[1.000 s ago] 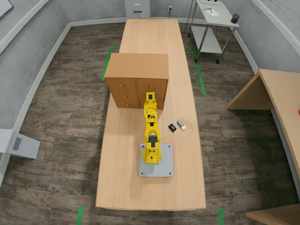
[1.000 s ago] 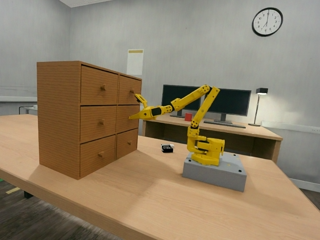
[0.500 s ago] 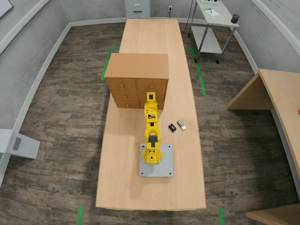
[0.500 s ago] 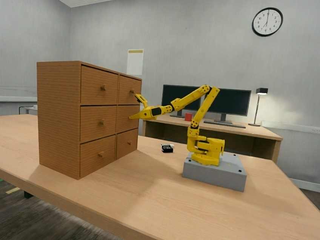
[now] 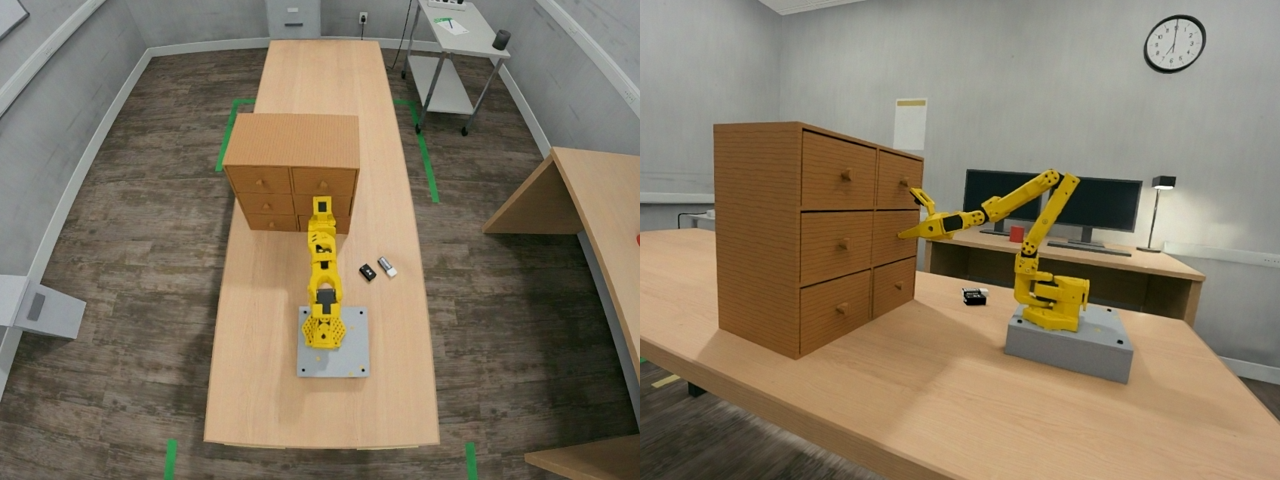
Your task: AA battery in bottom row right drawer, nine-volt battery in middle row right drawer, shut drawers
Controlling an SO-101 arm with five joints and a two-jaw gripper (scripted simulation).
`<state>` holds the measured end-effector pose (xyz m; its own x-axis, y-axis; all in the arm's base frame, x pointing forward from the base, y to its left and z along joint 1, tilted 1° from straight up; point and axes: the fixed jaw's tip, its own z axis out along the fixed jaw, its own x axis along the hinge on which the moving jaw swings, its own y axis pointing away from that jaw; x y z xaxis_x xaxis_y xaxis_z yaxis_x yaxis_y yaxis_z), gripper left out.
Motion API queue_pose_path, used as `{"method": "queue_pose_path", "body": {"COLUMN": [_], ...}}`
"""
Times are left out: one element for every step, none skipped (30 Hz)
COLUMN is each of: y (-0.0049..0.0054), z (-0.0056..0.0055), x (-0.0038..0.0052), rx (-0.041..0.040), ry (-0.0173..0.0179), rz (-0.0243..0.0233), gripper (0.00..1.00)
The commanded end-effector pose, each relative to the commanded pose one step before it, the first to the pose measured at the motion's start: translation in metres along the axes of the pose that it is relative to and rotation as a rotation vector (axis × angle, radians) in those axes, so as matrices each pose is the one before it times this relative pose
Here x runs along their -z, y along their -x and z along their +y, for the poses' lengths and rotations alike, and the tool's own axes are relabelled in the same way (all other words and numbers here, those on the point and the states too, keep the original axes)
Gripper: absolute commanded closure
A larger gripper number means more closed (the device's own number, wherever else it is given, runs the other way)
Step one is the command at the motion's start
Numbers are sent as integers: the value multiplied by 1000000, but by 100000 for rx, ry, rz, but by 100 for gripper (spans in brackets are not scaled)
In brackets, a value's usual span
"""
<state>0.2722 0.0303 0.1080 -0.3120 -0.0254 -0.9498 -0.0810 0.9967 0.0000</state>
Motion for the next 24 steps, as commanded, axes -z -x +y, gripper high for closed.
{"method": "queue_pose_path", "body": {"y": [-6440,1,-1,1,0,0,199,196,189,187,179,177,170,167,160,158,150,148,141,139,131,0,0,130], "z": [3476,1,-1,1,0,0,-105,-104,-105,-103,-104,-103,-104,-103,-104,-103,-104,-103,-104,-103,-103,0,0,-102], "x": [857,0,0,0,0,0,576,576,575,575,575,575,574,574,573,573,572,572,571,570,570,0,0,569], "rx": [-224,0,0,0,0,0,39,38,39,38,39,38,39,38,39,38,39,38,39,38,39,0,0,38], "ry": [1376,0,0,0,0,0,-37,-37,-37,-37,-37,-37,-37,-37,-37,-37,-37,-37,-37,-37,-37,0,0,-37], "rz": [1955,-1,1,-1,0,0,-2,-3,-2,-3,-2,-3,-2,-3,-2,-3,-2,-3,-2,-3,-2,0,0,-3], "gripper": [100,100,100,100,100,100,100,100,100,100,100,100,100,100,100,100,100,100,100,100,100,100,100,100]}}
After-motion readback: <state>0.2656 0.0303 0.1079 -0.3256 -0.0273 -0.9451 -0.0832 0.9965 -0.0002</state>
